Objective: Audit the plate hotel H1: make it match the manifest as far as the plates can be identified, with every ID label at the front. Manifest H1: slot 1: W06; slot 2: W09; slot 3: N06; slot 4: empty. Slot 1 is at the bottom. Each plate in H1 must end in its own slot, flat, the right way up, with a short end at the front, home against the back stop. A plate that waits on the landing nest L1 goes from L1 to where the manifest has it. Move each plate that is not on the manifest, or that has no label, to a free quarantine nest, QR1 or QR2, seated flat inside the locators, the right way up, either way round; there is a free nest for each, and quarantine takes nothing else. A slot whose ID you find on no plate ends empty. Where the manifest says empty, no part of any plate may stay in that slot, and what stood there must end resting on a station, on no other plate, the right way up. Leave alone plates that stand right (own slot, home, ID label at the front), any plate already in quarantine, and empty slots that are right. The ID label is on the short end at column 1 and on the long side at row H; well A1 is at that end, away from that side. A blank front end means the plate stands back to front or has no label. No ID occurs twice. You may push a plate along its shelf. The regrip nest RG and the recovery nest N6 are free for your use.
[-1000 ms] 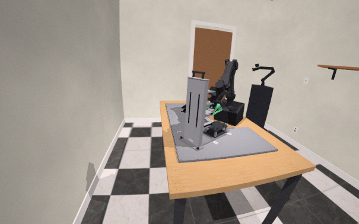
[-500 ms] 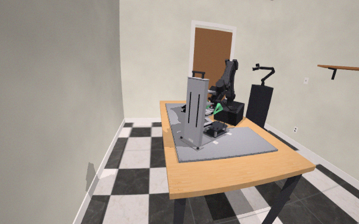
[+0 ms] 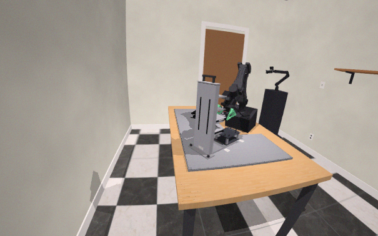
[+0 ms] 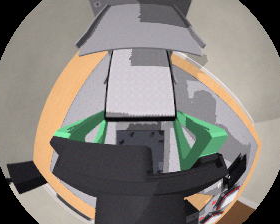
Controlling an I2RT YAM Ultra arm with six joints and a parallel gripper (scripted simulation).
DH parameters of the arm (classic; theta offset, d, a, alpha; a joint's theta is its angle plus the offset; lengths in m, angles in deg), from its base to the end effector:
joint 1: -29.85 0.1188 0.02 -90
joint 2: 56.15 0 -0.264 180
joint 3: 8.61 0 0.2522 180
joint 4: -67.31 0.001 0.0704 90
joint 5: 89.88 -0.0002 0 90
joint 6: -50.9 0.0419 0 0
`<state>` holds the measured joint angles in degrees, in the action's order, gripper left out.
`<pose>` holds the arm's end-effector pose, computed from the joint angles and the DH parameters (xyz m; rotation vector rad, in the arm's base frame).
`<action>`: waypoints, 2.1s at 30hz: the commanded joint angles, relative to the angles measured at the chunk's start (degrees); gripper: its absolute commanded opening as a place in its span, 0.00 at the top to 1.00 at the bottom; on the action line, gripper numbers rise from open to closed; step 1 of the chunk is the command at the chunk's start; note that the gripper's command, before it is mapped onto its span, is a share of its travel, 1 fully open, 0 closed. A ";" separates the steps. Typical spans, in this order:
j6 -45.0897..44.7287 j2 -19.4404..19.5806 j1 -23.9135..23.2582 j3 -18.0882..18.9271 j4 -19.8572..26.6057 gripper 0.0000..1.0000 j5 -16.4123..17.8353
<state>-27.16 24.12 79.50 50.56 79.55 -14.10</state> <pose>0.2035 0.2251 0.2270 -0.5579 2.0811 0.3630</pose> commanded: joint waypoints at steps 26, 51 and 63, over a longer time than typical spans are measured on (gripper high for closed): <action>1.74 -8.50 3.19 -7.56 0.26 0.14 -2.68; 3.24 -14.45 5.88 -12.57 1.03 0.14 -4.94; 4.43 -18.02 7.72 -15.48 3.22 0.14 -6.47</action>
<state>-23.37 8.14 86.51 36.05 82.17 -19.30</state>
